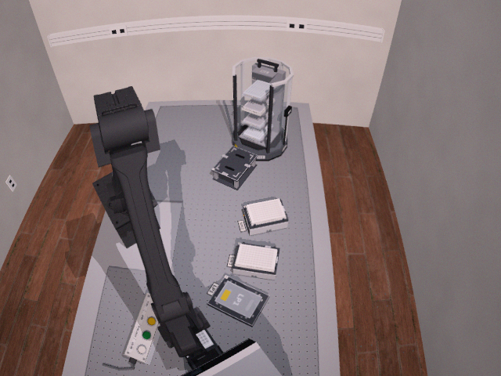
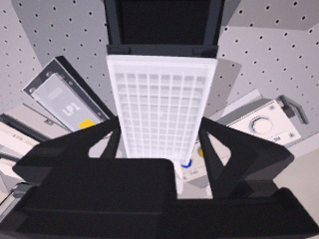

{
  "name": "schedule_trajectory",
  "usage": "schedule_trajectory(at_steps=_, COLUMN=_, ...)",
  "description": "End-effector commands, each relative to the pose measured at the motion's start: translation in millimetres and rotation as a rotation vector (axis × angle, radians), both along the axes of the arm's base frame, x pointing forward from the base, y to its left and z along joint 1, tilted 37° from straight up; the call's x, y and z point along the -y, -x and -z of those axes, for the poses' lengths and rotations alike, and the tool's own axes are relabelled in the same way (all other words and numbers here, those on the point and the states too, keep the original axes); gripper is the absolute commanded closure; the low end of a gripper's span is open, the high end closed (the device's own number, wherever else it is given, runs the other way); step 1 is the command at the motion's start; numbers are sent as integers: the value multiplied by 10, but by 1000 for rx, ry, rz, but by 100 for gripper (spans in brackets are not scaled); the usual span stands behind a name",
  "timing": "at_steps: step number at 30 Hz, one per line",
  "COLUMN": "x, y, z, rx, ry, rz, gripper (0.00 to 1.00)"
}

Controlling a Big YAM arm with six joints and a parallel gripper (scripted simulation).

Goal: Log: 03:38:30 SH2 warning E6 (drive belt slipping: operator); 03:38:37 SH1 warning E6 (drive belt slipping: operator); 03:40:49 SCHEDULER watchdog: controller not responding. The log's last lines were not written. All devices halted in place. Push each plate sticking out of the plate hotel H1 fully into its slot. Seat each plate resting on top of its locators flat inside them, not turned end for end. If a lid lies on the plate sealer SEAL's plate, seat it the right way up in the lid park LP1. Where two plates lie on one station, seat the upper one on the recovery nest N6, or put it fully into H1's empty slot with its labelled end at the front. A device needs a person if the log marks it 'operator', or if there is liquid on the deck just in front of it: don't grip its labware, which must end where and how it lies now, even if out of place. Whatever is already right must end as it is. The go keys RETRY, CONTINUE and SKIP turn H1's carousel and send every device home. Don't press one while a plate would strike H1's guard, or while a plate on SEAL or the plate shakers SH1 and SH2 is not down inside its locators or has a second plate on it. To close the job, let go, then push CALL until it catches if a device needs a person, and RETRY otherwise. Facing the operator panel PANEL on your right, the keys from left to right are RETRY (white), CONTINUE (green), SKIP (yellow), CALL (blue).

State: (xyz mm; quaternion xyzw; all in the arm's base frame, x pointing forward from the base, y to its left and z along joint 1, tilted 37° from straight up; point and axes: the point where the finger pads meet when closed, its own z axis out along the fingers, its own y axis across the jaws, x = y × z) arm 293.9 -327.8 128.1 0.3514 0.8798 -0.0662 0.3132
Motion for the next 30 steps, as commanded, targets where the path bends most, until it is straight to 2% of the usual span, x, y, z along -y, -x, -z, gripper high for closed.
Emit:
schedule_trajectory(at_steps=1, x=65, y=-70, z=-68, rx=17, ry=18, rz=3, gripper=16)
schedule_trajectory(at_steps=30, x=43, y=-85, z=12, rx=12, ry=11, rz=-1, gripper=16)
